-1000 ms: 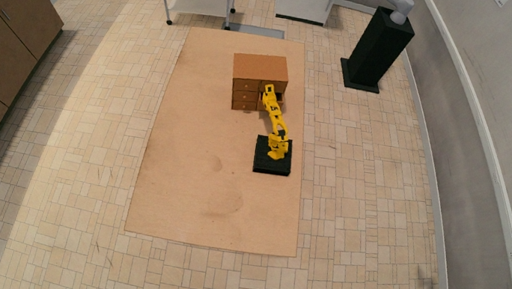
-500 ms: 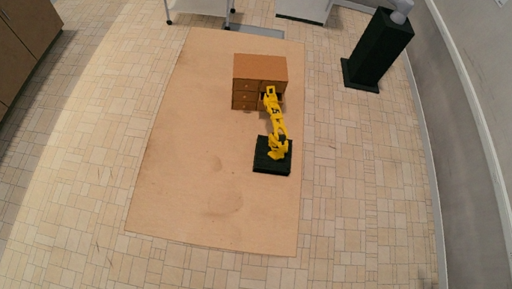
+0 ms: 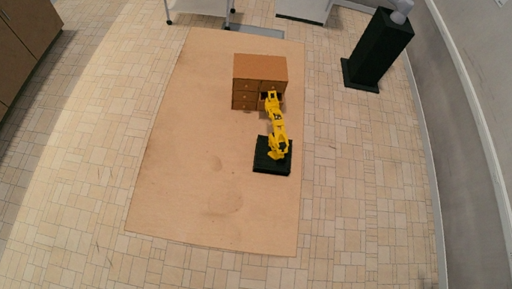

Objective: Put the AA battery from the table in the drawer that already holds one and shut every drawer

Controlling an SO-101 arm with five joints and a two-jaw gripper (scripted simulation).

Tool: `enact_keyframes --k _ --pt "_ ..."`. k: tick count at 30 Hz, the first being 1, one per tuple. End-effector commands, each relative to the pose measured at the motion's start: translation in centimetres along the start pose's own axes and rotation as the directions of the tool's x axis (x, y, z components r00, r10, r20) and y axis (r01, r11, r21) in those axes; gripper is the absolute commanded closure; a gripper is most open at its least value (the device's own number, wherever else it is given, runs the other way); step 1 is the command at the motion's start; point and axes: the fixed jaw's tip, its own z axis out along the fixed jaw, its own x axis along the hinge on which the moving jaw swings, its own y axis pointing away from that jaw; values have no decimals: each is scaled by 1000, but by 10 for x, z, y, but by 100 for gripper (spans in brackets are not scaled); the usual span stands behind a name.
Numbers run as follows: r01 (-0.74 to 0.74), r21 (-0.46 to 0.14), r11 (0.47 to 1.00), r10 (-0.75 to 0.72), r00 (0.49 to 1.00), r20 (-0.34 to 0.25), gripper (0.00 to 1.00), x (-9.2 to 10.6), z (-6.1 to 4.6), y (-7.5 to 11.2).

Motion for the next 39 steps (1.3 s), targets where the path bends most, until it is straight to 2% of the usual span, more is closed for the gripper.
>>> enact_keyframes --k 1,8,23,25,33,39 --pt "3 4 1000 -3 1000 -7 75 5 -8 -1" --pt "3 4 1000 -3 1000 -7 75 5 -8 -1" --pt "-29 10 1000 30 989 -142 77 34 -43 -1" --pt "-29 10 1000 30 989 -142 77 34 -43 -1" --pt "-46 16 999 48 976 -213 78 53 -62 -1" --pt "-46 16 999 48 975 -215 79 54 -62 -1"
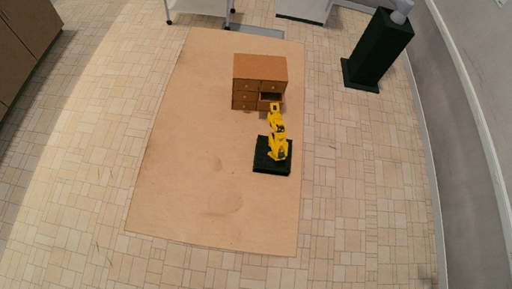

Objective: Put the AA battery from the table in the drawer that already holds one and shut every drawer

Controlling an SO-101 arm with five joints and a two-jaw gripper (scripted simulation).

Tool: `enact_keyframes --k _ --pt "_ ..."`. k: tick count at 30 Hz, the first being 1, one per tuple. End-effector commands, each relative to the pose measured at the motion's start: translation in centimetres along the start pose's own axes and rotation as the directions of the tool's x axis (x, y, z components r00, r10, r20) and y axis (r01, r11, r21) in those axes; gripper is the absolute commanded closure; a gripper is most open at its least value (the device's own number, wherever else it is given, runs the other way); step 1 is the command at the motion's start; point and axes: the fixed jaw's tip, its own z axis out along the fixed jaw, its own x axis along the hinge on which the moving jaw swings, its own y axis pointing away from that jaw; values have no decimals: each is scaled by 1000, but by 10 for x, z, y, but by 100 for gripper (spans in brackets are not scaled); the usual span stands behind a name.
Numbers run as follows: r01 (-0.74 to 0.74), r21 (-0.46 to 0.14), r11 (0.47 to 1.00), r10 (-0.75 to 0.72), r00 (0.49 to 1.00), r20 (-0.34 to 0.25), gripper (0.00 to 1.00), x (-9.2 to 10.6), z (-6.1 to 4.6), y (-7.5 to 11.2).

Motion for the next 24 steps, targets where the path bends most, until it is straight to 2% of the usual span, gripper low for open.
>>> enact_keyframes --k 1,3,17,24 --pt "-16 7 1000 16 1000 -17 79 4 1 -1" --pt "-16 7 1000 16 1000 -17 79 4 1 -1" --pt "-21 35 999 19 998 51 79 18 54 -8" --pt "-21 36 999 19 998 54 79 19 56 -9"
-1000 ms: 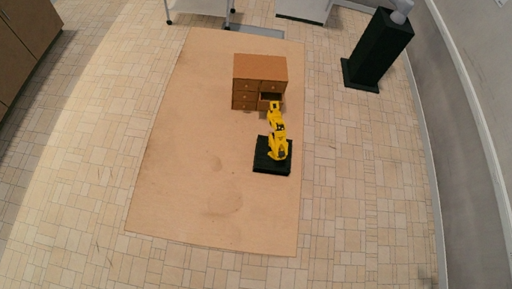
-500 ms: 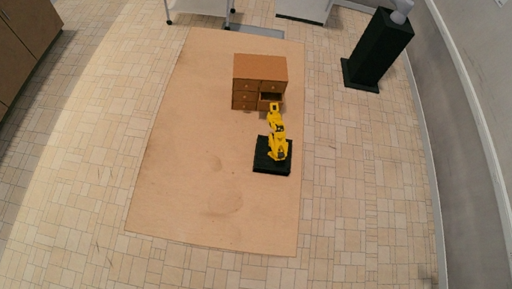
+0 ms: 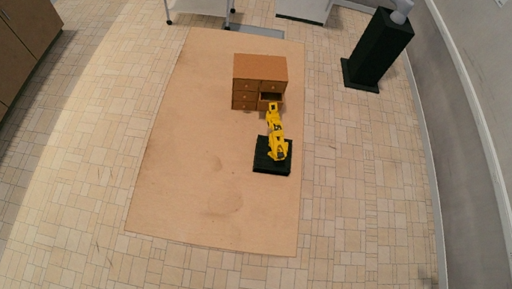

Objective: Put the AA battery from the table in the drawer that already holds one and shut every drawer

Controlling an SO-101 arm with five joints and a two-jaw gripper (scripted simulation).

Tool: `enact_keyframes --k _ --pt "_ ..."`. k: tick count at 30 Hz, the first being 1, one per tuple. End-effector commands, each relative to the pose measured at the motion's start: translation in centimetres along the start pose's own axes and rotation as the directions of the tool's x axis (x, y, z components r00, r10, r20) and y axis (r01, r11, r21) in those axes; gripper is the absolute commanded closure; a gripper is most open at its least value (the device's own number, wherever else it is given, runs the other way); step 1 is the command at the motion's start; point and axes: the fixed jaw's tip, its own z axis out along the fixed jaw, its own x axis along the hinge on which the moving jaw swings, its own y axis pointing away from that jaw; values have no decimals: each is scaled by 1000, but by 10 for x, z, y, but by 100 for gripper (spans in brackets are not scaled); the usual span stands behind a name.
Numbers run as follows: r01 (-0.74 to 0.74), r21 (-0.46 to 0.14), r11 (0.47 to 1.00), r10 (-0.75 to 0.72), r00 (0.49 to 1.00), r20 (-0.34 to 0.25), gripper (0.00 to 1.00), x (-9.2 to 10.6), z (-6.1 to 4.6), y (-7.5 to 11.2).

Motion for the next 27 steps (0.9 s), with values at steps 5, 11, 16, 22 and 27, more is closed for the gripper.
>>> enact_keyframes --k 5,11,16,22,27 --pt "-2 6 1000 2 1000 -4 79 2 4 -1" --pt "-2 6 1000 2 1000 -4 79 2 4 -1" --pt "-3 7 1000 3 1000 -4 79 3 4 -2" --pt "-4 9 1000 4 1000 -4 79 4 5 -2" --pt "-5 10 1000 5 1000 -4 79 5 5 -2"
